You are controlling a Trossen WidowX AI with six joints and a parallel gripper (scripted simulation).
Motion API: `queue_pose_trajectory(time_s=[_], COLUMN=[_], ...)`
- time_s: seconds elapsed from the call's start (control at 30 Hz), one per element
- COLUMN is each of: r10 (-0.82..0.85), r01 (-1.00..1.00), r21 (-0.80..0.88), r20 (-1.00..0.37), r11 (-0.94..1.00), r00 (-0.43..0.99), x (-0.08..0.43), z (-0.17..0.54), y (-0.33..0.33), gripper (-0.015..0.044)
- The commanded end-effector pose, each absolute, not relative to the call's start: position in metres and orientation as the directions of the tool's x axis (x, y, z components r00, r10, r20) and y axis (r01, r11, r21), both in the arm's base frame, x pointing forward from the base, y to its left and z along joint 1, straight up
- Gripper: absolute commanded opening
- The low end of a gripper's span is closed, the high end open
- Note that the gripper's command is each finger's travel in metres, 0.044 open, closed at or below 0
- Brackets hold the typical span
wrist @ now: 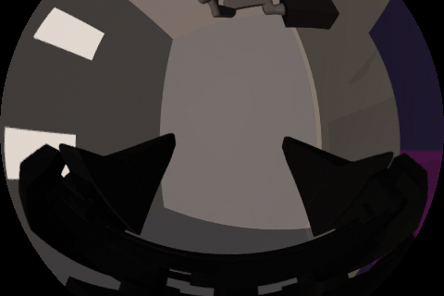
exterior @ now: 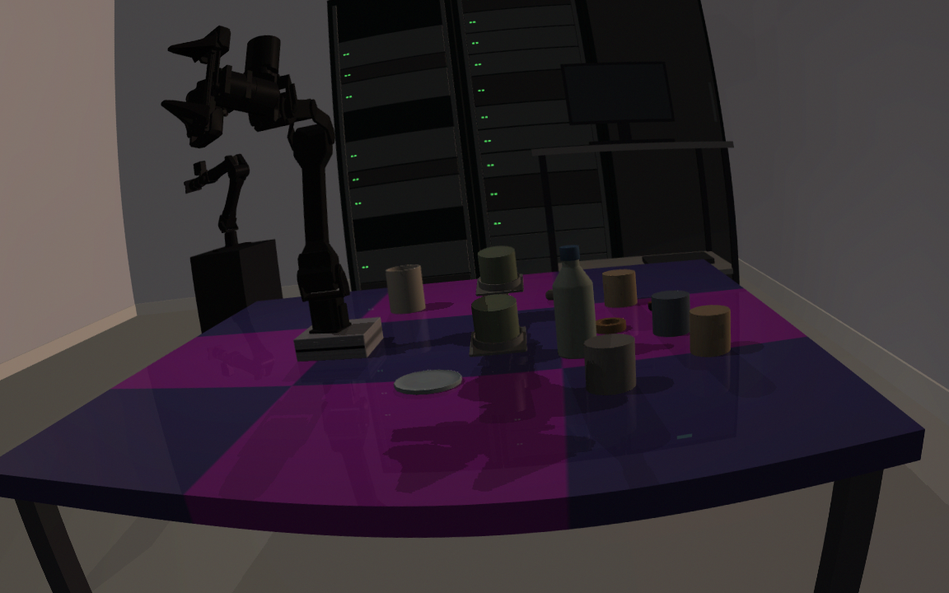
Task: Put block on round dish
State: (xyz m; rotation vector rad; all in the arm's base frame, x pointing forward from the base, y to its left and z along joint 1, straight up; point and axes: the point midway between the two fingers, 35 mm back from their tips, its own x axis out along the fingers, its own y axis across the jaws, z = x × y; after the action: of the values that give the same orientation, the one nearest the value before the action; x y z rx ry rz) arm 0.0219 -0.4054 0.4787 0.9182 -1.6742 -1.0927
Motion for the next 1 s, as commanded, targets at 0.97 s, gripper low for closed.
queue_pose_trajectory(time_s=[0.97], r10=[-0.919], r01=[0.472], r21=[0.864], r20=[-0.027], r11=[0.178], r00=[0.394], x=[0.209], z=[0.408], y=[-0.292], gripper=[0.044])
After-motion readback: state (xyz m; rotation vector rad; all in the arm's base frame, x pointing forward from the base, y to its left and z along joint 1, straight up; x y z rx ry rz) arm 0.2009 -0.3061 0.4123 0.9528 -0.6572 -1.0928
